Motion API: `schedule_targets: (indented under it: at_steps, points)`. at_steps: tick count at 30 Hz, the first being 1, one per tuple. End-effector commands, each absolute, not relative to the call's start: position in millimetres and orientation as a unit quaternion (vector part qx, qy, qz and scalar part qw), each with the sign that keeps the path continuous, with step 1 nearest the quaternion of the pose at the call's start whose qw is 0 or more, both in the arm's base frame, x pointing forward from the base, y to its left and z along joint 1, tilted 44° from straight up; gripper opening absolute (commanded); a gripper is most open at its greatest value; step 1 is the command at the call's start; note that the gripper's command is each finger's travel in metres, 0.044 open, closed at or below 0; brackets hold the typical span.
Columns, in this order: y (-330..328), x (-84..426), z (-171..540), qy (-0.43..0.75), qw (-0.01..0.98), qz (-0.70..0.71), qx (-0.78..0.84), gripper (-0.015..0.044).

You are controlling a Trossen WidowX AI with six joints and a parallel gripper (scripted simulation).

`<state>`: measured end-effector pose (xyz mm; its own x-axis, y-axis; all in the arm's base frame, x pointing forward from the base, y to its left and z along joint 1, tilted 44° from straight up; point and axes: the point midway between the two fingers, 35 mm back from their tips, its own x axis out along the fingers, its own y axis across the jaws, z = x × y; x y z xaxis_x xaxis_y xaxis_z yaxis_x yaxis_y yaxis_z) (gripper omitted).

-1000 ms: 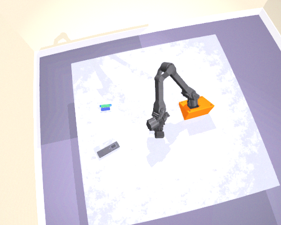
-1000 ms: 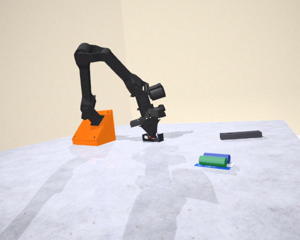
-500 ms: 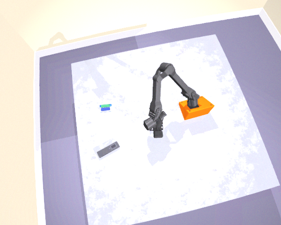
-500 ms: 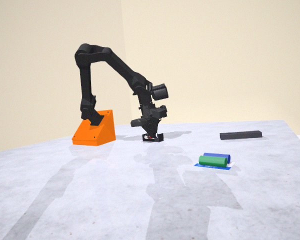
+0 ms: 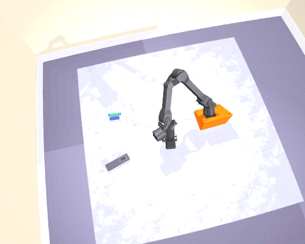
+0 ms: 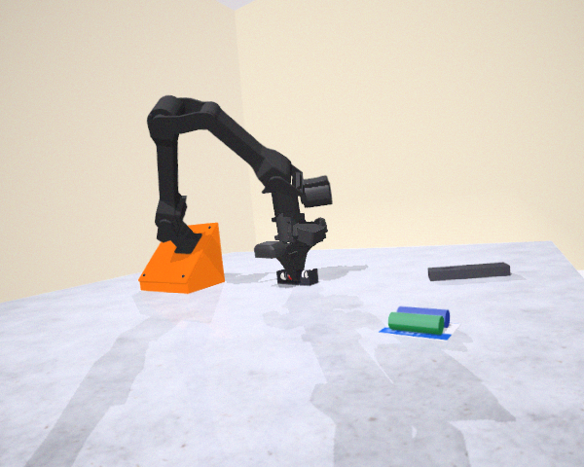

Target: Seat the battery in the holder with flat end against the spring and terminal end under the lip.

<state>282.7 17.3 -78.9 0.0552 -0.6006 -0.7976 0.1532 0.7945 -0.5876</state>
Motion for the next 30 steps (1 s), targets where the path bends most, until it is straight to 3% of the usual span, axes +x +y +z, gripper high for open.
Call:
schedule_targets:
  at_steps: [1, 30]
  points:
    - [13.8, 278.7, -80.6, 0.647, 0.692, -0.271, -0.173, 0.0073]
    - [12.9, 294.3, -77.5, 0.642, 0.698, -0.266, -0.171, 0.0073]
